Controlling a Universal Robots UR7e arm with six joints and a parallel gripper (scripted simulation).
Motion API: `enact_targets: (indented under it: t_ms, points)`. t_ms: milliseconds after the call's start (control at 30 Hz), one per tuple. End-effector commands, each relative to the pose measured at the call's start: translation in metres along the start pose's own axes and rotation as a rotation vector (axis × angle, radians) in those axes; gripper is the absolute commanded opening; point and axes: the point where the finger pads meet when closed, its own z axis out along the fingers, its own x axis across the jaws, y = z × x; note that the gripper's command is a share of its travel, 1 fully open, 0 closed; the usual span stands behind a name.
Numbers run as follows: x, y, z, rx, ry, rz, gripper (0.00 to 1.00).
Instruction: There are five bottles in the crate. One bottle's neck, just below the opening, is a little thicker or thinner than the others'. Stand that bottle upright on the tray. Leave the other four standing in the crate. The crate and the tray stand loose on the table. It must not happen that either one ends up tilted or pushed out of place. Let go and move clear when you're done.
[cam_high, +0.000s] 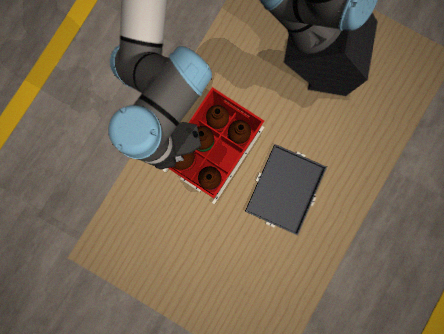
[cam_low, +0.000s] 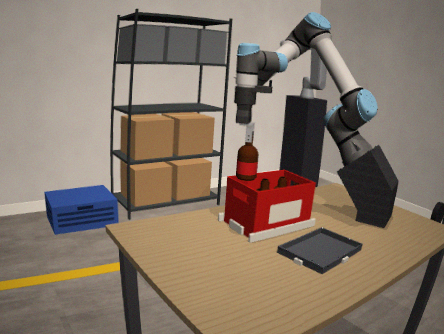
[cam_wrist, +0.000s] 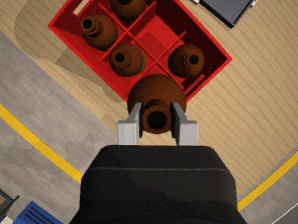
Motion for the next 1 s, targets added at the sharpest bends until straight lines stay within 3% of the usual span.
enact_targets:
  t_ms: [0,967]
  points:
    - [0.0001,0.0003,-0.0044,-0.001,0.001,0.001,0.0]
    - [0.0001,0.0003,-0.0104,-0.001,0.001,0.001,0.0]
